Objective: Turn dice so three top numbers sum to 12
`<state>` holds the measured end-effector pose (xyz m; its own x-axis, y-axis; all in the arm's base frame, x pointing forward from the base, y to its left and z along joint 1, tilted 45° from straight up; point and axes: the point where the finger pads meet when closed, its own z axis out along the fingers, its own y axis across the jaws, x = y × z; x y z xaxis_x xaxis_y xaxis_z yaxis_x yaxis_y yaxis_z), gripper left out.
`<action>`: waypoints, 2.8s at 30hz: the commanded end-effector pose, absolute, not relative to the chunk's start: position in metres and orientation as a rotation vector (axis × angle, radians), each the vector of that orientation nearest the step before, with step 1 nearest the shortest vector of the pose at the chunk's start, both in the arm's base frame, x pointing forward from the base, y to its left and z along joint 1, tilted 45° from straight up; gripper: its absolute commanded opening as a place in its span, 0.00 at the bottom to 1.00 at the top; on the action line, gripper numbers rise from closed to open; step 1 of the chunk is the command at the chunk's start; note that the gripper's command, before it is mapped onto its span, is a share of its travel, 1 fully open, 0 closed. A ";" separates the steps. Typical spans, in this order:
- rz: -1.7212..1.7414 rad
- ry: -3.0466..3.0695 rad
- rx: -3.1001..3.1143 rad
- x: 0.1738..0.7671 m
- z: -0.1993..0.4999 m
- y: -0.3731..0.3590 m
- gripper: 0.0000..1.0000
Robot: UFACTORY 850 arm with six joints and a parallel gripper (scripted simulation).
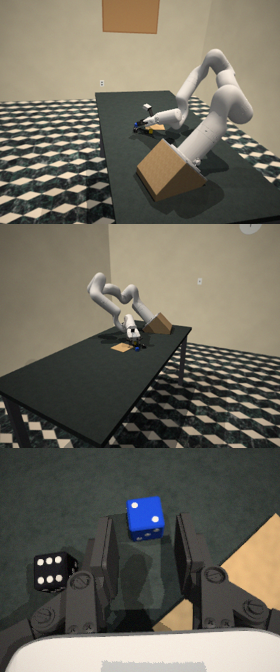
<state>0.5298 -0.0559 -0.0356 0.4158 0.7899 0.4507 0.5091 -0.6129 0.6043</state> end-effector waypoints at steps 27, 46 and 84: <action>1.033 1.114 2.301 0.528 0.010 -0.013 0.42; 0.691 1.002 2.354 0.540 0.010 -0.003 0.42; -0.089 0.700 2.325 0.568 0.011 0.022 0.42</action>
